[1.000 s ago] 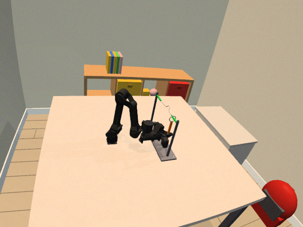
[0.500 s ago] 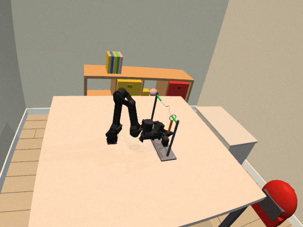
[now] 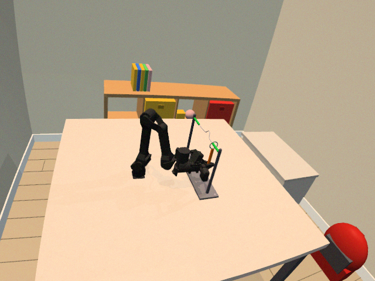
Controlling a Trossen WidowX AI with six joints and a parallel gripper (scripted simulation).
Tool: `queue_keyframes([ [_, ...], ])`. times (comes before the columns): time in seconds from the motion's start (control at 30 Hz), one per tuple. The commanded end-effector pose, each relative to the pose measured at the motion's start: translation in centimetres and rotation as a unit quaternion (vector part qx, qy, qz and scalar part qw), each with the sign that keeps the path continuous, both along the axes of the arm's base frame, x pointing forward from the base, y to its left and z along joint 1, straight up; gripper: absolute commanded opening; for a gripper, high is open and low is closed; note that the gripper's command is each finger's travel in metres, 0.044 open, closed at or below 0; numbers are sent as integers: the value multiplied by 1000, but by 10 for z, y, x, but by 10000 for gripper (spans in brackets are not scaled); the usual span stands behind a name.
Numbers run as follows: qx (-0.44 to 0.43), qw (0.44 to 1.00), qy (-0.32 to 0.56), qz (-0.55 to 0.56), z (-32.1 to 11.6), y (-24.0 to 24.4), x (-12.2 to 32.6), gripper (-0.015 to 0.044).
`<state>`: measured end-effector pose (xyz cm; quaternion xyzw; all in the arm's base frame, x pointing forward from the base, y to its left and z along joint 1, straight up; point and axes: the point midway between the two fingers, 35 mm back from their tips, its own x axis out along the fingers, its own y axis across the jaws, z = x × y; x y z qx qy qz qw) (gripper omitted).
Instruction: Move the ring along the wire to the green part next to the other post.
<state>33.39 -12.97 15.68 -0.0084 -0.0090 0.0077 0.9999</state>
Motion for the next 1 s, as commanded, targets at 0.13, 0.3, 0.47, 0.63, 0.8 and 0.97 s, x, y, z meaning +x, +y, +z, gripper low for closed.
queue_keyframes([
  [0.13, 2, 1000, 0, -1, 1, 6, 0, -150],
  [0.3, 2, 1000, 0, -1, 0, 11, 0, -150],
  [0.47, 3, 1000, 0, -1, 0, 17, 0, -150],
  [0.63, 4, 1000, 0, -1, 0, 22, 0, -150],
  [0.8, 6, 1000, 0, -1, 0, 27, 0, -150],
  [0.97, 10, 1000, 0, -2, 0, 33, 0, -150],
])
